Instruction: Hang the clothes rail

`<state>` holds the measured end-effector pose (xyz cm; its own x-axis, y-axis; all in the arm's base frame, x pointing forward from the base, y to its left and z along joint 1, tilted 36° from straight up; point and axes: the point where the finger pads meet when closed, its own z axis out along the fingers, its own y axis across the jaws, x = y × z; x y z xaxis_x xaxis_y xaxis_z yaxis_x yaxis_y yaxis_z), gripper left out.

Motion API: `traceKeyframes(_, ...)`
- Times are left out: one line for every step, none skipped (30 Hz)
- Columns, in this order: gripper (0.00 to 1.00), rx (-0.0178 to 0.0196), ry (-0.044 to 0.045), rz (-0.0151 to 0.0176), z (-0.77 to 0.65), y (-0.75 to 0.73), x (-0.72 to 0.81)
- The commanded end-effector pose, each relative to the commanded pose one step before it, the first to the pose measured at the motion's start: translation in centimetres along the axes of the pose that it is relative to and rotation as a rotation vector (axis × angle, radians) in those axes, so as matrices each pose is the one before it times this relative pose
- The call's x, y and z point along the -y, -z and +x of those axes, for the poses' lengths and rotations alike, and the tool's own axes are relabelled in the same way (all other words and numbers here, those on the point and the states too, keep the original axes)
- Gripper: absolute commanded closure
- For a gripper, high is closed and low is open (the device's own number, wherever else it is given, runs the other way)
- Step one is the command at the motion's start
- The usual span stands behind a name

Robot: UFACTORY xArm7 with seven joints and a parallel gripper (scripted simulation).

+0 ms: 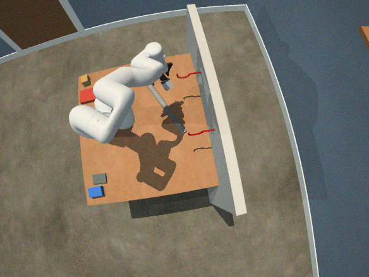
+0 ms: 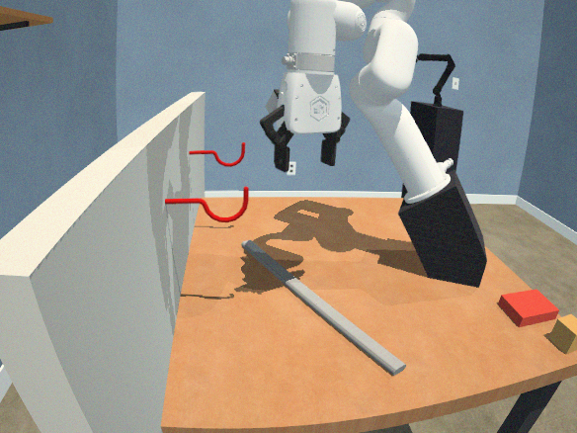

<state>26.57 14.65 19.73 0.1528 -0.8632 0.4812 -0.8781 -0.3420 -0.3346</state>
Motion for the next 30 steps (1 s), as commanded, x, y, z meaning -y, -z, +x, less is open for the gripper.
traceKeyframes(0.0,0.00145,0.00008,0.00315,-0.076,-0.246,-0.382)
traceKeyframes(0.0,0.00001,0.0,-0.00001,-0.006,-0.1,-0.134)
traceKeyframes(0.0,0.00001,0.0,-0.00001,-0.006,-0.1,-0.134)
traceKeyframes(0.0,0.00001,0.0,-0.00001,-0.006,-0.1,-0.134)
traceKeyframes(0.0,0.00001,0.0,-0.00001,-0.006,-0.1,-0.134)
traceKeyframes(0.0,0.00001,0.0,-0.00001,-0.006,-0.1,-0.134)
traceKeyframes(0.0,0.00001,0.0,-0.00001,-0.006,-0.1,-0.134)
traceKeyframes(0.0,0.00001,0.0,-0.00001,-0.006,-0.1,-0.134)
traceKeyframes(0.0,0.00001,0.0,-0.00001,-0.006,-0.1,-0.134)
traceKeyframes(0.0,0.0,0.0,0.0,0.0,0.0,0.0)
traceKeyframes(0.0,0.0,0.0,0.0,0.0,0.0,0.0)
traceKeyframes(0.0,0.00001,0.0,-0.00001,-0.006,-0.099,-0.135)
traceKeyframes(0.0,0.00001,0.0,-0.00001,-0.006,-0.1,-0.134)
traceKeyframes(0.0,0.00001,0.0,-0.00001,-0.006,-0.1,-0.134)
traceKeyframes(0.0,0.00001,0.0,-0.00001,-0.006,-0.1,-0.134)
traceKeyframes(0.0,0.00001,0.0,-0.00001,-0.006,-0.1,-0.134)
traceKeyframes(0.0,0.00001,0.0,-0.00001,-0.006,-0.1,-0.134)
traceKeyframes(0.0,0.00001,0.0,-0.00001,-0.006,-0.1,-0.134)
traceKeyframes(0.0,0.0,0.0,-0.00001,-0.004,-0.064,-0.086)
traceKeyframes(0.0,0.0,0.0,0.0,0.0,0.0,-0.001)
traceKeyframes(0.0,0.0,0.0,0.0,0.0,0.0,-0.001)
traceKeyframes(0.0,-0.00001,0.0,-0.00002,0.0,0.002,0.006)
traceKeyframes(0.0,0.0,0.0,0.00001,0.0,-0.001,-0.003)
traceKeyframes(0.0,0.0,0.0,0.0,0.0,0.0,-0.001)
traceKeyframes(0.0,0.0,0.0,0.0,0.0,0.0,-0.001)
traceKeyframes(0.0,0.0,0.0,0.0,0.0,0.0,0.0)
traceKeyframes(0.0,0.0,0.0,0.0,0.0,0.0,0.0)
traceKeyframes(0.0,0.0,0.0,0.0,0.0,0.0,0.0)
traceKeyframes(0.0,0.0,0.0,0.0,0.0,0.0,-0.001)
traceKeyframes(0.0,0.0,0.0,0.0,0.001,-0.166,-0.002)
